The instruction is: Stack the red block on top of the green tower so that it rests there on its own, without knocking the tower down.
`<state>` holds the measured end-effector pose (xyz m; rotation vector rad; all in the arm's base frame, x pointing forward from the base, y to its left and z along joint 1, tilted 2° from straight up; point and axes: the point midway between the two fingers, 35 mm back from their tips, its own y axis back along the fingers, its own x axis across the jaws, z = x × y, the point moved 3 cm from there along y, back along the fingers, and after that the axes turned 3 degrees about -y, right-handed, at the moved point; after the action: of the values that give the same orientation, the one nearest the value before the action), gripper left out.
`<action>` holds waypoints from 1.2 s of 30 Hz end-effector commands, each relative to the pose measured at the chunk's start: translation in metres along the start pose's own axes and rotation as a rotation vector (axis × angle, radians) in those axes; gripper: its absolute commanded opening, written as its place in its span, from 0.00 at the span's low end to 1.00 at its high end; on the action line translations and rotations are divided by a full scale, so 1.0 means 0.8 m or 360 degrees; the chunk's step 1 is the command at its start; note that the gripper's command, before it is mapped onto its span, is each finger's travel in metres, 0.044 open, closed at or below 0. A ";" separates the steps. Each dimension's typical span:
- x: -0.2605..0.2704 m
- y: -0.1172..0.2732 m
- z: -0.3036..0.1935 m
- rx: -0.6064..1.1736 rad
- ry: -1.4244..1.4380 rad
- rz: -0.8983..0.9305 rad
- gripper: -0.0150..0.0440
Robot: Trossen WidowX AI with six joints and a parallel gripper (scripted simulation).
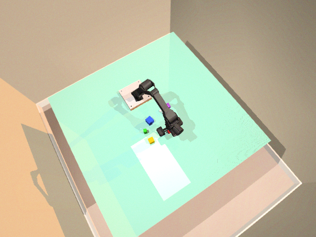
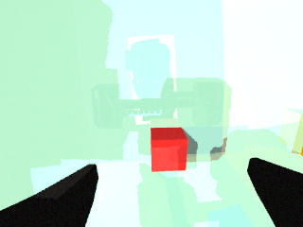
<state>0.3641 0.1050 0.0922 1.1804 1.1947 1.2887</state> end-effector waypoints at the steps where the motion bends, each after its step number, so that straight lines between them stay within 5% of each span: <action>1: 0.001 -0.006 -0.002 0.0001 -0.0008 0.0008 1.00; 36: 0.001 -0.046 -0.003 0.0001 -0.0008 0.0008 1.00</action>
<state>0.3638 0.1067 0.0562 1.1797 1.1936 1.2900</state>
